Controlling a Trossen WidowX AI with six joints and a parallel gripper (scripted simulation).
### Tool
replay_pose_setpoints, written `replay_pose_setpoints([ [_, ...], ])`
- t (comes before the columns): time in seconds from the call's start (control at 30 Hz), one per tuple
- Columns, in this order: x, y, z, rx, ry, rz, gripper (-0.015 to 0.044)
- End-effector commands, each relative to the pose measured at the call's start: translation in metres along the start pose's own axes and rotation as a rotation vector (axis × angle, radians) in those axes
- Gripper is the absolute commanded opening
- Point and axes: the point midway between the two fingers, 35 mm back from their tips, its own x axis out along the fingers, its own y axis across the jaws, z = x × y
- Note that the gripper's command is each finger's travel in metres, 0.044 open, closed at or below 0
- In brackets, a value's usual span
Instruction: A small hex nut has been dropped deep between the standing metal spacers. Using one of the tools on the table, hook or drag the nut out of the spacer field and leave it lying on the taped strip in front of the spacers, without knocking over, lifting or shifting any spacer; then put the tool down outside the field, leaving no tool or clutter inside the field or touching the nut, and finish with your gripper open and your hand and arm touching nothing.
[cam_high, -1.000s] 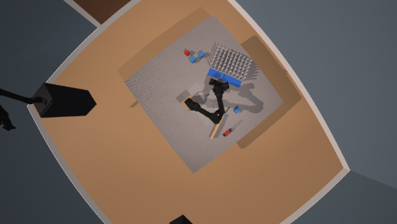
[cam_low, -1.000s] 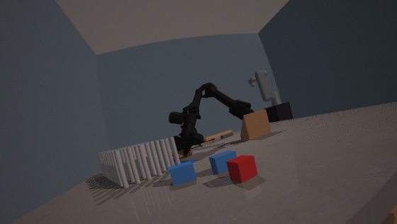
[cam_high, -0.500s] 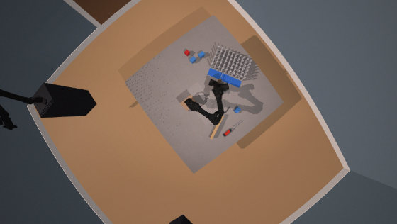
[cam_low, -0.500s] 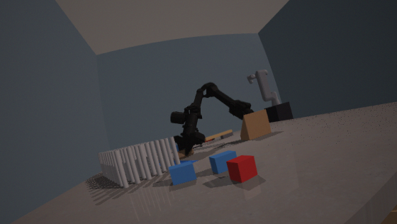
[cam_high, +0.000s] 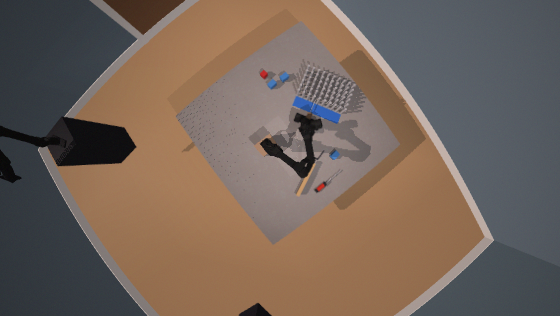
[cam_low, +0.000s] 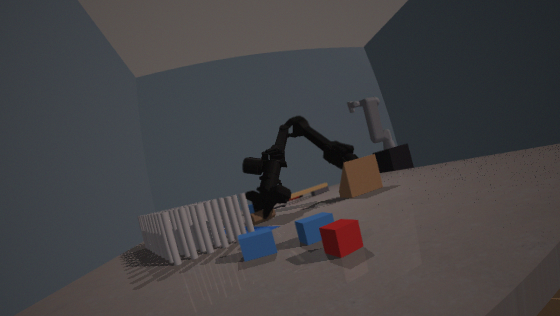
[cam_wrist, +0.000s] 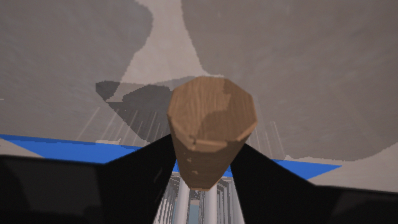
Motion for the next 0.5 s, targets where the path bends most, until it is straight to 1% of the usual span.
replay_pose_setpoints([
  [0.0,-0.0018,-0.0002,0.0015,-0.004,0.004,-0.002,0.0],
  [0.47,-0.0062,-0.0004,0.0085,-0.004,0.003,-0.002,0.0],
])
